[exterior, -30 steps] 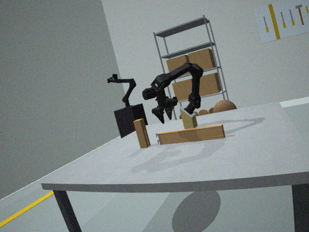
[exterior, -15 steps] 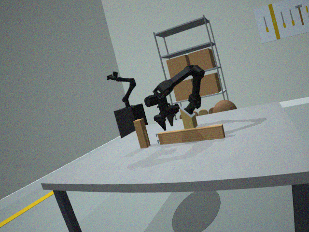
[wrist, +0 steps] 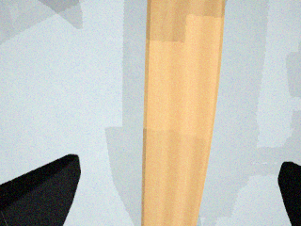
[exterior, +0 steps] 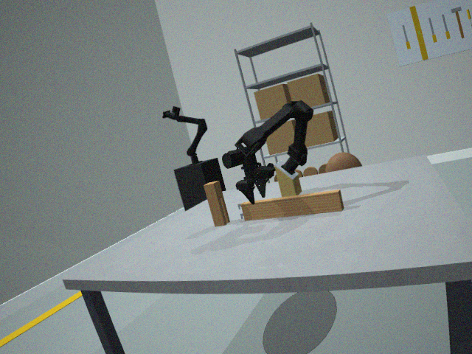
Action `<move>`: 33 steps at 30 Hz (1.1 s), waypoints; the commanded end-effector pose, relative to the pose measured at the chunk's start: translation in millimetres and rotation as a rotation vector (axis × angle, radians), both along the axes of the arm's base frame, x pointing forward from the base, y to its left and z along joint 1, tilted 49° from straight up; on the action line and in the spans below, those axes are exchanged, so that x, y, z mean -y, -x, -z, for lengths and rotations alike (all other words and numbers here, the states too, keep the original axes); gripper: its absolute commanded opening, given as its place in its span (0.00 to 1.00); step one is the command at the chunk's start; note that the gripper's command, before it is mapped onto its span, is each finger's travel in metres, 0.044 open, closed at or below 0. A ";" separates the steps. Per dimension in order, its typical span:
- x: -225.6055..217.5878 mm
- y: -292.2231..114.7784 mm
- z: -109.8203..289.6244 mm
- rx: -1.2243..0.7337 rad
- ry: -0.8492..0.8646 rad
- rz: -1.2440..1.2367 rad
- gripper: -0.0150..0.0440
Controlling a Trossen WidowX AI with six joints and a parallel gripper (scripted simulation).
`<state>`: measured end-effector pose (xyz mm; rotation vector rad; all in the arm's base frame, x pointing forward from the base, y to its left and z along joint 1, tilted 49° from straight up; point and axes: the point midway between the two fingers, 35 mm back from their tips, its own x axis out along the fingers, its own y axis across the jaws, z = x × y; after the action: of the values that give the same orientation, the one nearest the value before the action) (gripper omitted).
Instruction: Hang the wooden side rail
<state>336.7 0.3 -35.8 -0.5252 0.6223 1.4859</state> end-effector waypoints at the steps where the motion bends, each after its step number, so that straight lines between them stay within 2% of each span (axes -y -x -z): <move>1: -7.6 1.9 6.2 -0.010 -0.006 0.004 1.00; 31: -41.1 4.6 34.2 -0.010 -0.011 0.003 1.00; 33: -41.1 4.6 34.2 -0.010 -0.011 0.003 0.91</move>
<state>334.2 39.1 -68.5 -0.5208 0.6197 1.4891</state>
